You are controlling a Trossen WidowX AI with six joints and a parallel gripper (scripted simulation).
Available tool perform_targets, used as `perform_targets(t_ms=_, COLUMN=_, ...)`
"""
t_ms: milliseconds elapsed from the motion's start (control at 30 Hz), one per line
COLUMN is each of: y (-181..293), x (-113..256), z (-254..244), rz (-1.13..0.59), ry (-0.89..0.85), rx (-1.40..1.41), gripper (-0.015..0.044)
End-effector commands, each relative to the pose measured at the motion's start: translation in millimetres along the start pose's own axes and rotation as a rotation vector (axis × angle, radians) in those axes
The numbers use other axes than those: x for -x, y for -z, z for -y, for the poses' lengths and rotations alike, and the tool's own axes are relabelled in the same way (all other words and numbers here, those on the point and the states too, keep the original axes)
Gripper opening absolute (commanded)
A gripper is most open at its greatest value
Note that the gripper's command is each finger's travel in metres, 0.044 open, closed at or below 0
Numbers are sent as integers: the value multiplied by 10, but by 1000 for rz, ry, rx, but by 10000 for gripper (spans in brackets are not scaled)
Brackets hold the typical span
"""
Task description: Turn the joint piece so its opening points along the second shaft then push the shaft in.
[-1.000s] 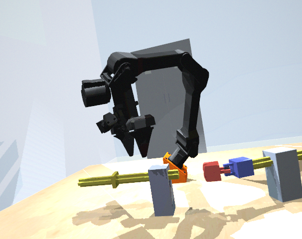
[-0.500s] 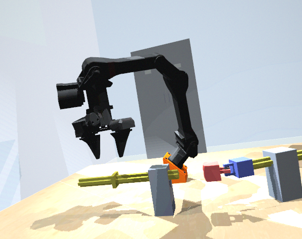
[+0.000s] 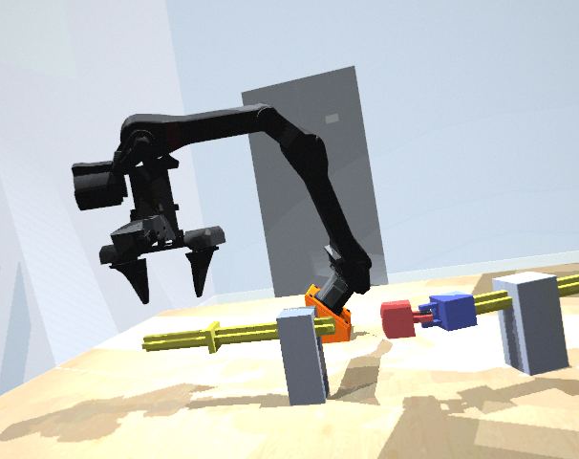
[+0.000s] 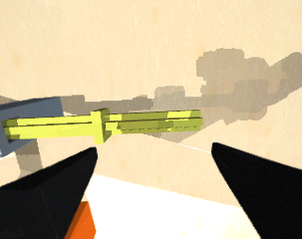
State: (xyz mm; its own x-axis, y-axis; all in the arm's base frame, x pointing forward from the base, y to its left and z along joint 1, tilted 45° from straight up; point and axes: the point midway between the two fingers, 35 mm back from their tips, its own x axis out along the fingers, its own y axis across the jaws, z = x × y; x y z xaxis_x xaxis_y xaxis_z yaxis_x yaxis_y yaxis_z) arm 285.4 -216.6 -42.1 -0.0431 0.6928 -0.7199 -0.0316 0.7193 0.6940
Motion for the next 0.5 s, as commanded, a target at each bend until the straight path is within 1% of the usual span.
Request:
perform_targets(t_ms=0, y=-14, x=19, z=23, rz=1, ry=12, rx=14, gripper=440)
perform_targets(t_ms=467, y=-38, x=-183, z=32, rz=-29, ry=17, rx=-441, gripper=440)
